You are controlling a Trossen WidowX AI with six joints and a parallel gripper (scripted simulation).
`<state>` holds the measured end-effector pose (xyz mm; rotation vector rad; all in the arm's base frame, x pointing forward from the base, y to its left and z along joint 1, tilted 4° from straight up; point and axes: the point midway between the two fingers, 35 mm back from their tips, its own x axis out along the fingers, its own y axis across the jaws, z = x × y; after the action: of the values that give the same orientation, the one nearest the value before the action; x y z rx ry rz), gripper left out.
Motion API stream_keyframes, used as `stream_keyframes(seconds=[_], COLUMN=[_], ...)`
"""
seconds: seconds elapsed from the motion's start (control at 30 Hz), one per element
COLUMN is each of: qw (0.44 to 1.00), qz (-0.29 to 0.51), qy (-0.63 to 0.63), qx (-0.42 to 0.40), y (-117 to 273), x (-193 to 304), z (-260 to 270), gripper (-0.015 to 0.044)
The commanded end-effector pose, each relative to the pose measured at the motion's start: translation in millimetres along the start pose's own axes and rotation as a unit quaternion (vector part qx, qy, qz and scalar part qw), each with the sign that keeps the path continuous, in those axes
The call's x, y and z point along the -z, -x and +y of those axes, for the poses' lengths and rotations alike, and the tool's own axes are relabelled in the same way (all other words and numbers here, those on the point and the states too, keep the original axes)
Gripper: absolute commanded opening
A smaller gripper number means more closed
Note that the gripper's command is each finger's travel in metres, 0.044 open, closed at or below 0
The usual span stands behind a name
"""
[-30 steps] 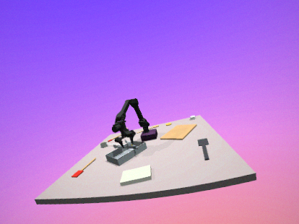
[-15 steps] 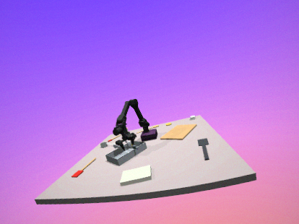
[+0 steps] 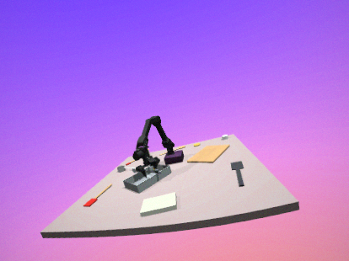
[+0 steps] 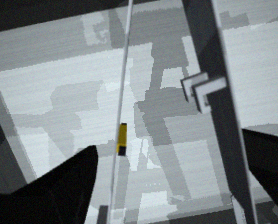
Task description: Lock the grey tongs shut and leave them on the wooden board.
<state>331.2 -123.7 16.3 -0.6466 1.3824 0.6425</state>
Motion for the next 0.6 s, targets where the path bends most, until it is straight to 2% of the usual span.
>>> stream_keyframes(seconds=[0.0, 0.57], qw=[1.000, 1.000], qz=[0.000, 0.000], qy=[0.000, 0.000], qx=[0.000, 0.000], y=[0.6, 0.6], x=[-0.1, -0.1], z=[-0.2, -0.2], gripper=[0.0413, 0.0300])
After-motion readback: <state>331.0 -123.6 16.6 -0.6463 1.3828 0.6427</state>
